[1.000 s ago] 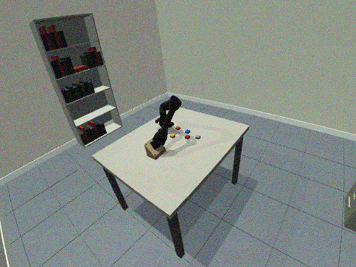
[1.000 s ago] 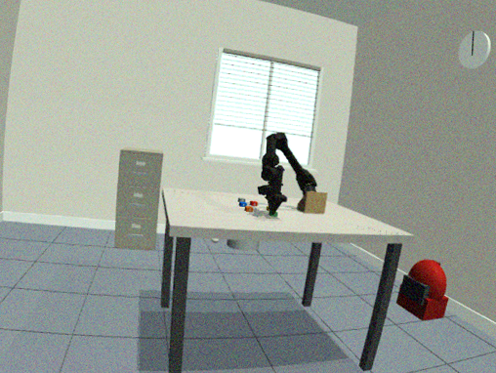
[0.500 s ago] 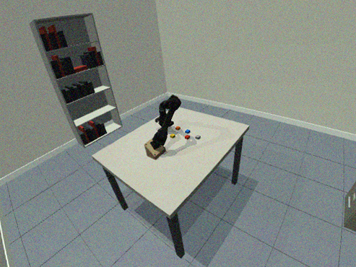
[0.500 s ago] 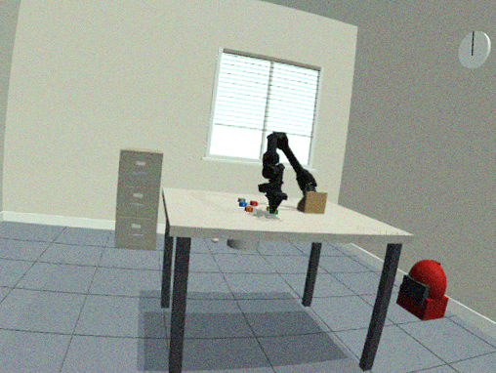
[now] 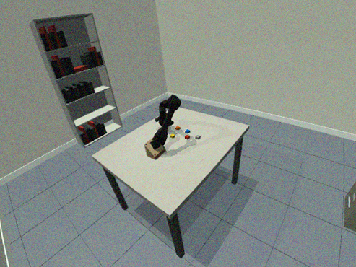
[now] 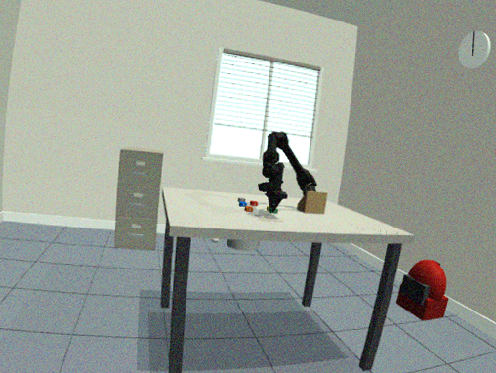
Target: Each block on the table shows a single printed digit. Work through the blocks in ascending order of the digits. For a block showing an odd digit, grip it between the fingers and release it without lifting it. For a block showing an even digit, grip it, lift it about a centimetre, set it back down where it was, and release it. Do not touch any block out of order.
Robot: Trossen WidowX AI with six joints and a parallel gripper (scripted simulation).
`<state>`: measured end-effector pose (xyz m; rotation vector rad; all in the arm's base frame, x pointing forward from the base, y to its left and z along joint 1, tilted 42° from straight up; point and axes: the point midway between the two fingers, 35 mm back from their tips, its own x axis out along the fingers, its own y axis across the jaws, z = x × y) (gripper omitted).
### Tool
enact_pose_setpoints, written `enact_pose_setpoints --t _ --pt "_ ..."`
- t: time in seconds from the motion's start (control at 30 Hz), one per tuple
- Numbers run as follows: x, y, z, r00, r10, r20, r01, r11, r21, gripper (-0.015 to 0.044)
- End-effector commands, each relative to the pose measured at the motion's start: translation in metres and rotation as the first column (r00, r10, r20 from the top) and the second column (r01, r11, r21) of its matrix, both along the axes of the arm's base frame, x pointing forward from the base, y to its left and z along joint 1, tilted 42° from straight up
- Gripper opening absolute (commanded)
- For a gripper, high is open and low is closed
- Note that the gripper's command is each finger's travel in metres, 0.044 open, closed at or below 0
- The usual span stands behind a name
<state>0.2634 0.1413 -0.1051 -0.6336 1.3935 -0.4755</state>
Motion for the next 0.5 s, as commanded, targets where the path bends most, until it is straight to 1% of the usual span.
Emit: enact_pose_setpoints --t 0.0,0.47 --pt "0.0002 -0.0024 -0.0032 1.000 -0.003 0.000 0.003 1.000 0.002 0.0120" --pt "0.0015 -0.0093 -0.0109 1.000 -0.003 0.000 0.003 1.000 0.002 0.0120"
